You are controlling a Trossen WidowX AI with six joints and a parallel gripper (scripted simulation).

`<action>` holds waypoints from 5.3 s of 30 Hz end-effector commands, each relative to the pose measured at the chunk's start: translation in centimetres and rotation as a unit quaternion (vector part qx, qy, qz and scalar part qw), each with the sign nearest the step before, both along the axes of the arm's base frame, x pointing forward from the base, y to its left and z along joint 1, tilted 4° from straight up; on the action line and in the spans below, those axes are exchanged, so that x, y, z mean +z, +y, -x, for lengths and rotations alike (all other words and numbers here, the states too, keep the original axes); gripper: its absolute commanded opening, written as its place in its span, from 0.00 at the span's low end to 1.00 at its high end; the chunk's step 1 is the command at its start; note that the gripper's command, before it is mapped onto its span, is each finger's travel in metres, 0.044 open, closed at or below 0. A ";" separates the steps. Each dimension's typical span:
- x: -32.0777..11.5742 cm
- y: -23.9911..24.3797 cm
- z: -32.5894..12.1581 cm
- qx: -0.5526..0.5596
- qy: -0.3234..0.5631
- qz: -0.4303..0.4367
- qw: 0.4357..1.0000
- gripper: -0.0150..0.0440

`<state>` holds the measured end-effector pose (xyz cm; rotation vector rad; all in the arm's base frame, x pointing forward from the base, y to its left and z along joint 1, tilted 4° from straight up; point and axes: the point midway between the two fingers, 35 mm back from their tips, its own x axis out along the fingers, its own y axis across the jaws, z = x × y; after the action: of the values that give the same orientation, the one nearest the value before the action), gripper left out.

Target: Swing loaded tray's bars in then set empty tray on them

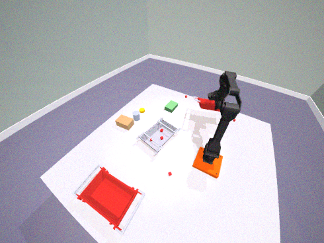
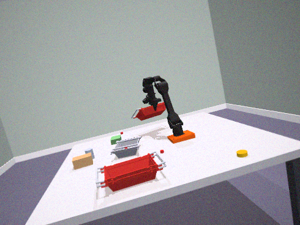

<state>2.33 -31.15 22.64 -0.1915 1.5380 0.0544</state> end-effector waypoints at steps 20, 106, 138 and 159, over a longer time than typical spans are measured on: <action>0.2 1.1 -7.0 0.088 0.004 0.004 0.996 0.25; -0.5 22.3 -28.3 0.445 0.024 0.014 0.895 0.25; -0.6 28.3 -29.5 0.508 0.026 0.019 0.861 0.25; -0.6 28.2 -29.5 0.508 0.026 0.019 0.861 0.25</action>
<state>31.75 -2.87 21.62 -1.0197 1.3466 0.8889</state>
